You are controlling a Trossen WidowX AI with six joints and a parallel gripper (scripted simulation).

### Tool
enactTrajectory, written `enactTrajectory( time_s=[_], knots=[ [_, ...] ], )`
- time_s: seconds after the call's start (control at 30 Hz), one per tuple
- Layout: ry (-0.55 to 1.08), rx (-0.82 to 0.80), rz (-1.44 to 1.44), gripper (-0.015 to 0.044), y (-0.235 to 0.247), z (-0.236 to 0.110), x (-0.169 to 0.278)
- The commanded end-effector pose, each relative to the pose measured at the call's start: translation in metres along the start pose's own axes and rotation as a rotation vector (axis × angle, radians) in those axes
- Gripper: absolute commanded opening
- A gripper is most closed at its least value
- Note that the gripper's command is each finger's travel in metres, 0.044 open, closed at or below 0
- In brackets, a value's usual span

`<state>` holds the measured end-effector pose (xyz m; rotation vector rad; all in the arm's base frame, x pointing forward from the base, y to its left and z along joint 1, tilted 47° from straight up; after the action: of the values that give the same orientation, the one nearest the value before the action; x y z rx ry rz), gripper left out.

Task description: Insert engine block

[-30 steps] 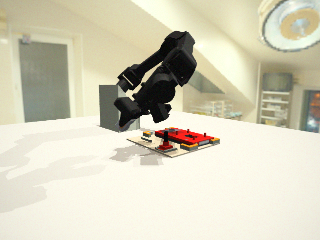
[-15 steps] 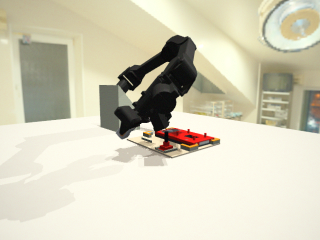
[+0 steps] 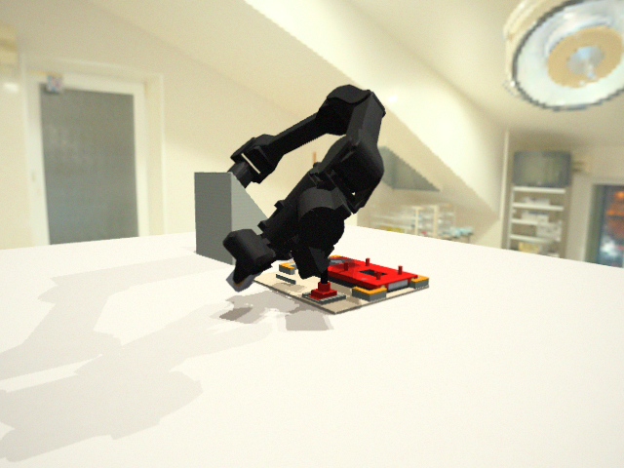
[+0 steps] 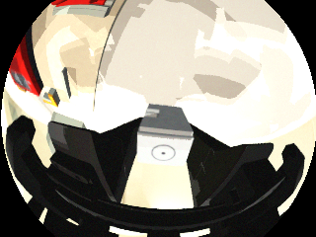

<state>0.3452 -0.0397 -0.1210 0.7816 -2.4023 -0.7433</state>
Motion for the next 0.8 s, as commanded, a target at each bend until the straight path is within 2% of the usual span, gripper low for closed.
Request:
enactTrajectory(
  time_s=[0.0, 0.43, 0.77],
  knots=[
    [0.004, -0.007, 0.005, 0.0, 0.0, 0.008, -0.005],
    [0.004, -0.007, 0.005, 0.0, 0.001, 0.016, -0.013],
    [0.004, -0.002, 0.003, 0.0263, 0.001, 0.014, -0.012]
  ],
)
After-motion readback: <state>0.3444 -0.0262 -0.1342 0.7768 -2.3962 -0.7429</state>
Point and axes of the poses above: the point midway between the two fingers, 35 mm back from their tips, its own z axis out along the fingers, its own y axis across the jaws, x = y × z, the point moved 7 cm from there along -z, back along the fingers, and after that the axes turned 6 degrees about z, right-handed, at the moved point
